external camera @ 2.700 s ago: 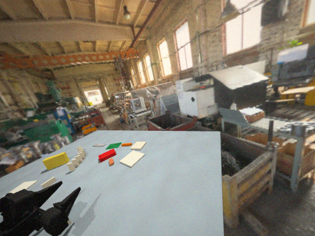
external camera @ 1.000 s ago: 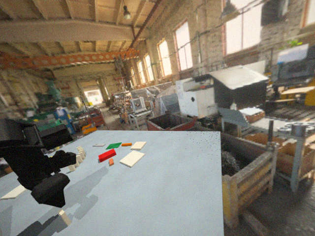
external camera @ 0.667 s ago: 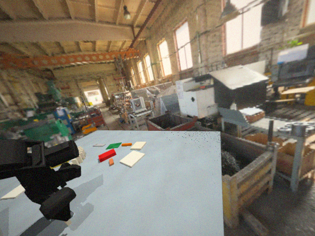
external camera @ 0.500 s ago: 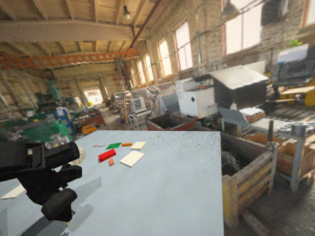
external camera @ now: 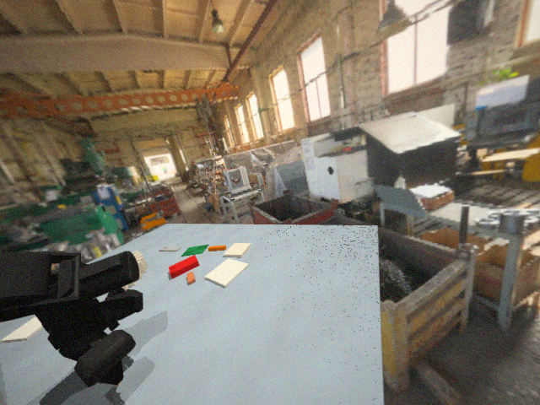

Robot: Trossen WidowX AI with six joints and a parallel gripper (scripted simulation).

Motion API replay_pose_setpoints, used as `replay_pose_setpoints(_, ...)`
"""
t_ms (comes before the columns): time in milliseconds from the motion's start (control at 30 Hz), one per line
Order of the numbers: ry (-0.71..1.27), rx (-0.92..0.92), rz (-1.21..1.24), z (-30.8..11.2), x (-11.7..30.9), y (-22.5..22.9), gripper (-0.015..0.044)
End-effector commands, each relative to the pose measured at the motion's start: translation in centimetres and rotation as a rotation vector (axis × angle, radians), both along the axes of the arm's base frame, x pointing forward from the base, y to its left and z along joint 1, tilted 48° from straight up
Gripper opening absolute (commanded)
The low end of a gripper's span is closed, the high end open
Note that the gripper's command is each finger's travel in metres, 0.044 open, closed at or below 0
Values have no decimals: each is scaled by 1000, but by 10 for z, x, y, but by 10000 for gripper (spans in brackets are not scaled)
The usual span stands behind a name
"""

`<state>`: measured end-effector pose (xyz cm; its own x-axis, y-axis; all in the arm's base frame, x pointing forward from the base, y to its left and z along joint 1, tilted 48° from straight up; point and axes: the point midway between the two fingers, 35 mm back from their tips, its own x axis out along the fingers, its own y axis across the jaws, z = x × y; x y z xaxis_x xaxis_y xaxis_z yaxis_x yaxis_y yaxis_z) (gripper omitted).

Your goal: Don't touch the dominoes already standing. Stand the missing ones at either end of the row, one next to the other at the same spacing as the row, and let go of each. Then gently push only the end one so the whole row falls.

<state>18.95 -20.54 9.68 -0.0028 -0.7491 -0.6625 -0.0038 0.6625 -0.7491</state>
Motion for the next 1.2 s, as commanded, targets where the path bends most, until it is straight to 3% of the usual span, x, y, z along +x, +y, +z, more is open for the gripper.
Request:
replay_pose_setpoints(0, 7, 7, 5, -3, 0, 0, 230)
replay_pose_setpoints(167, 7, 7, 5, -3, 0, 0, 107)
replay_pose_setpoints(500, 6, 9, 5, -2, 1, 2, 107)
replay_pose_setpoints(800, 7, 27, -3, 68, 7, 86, 107)
replay_pose_setpoints(1167, 6, 9, 0, 88, 1, 100, 107)
